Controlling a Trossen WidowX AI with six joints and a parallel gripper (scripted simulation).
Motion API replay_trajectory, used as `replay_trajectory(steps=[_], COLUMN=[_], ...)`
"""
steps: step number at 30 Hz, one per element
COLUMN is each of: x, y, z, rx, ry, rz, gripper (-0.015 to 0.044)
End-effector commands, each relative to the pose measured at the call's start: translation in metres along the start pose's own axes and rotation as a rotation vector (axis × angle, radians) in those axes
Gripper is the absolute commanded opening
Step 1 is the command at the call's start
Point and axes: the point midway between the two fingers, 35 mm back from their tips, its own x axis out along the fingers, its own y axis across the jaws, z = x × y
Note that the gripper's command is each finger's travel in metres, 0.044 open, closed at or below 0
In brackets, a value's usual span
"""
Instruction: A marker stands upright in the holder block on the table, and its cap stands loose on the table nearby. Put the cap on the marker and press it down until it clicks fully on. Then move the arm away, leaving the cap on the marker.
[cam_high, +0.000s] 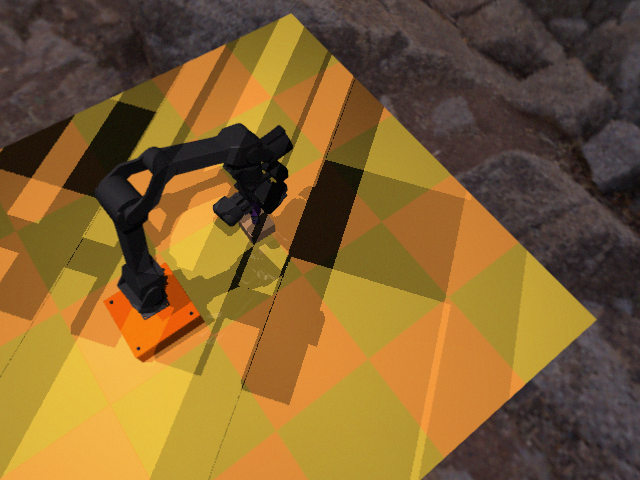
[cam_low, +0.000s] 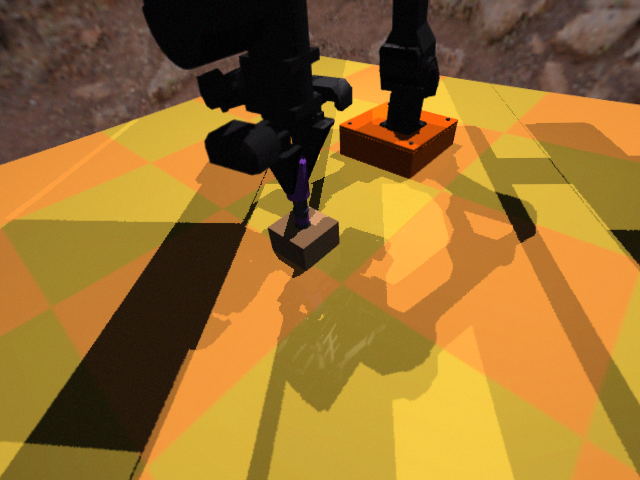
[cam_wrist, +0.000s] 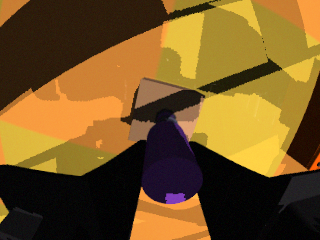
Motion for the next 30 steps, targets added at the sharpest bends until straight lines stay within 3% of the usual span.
replay_trajectory(steps=[1, 26, 30], x=[0.010, 0.023, 0.022], y=[-0.001, -0.002, -0.002], z=[0.000, 0.000, 0.000], rx=[0.007, 0.007, 0.002], ry=[0.001, 0.001, 0.002], rz=[-0.004, -0.004, -0.003], gripper=[0.0000, 0.0000, 0.0105])
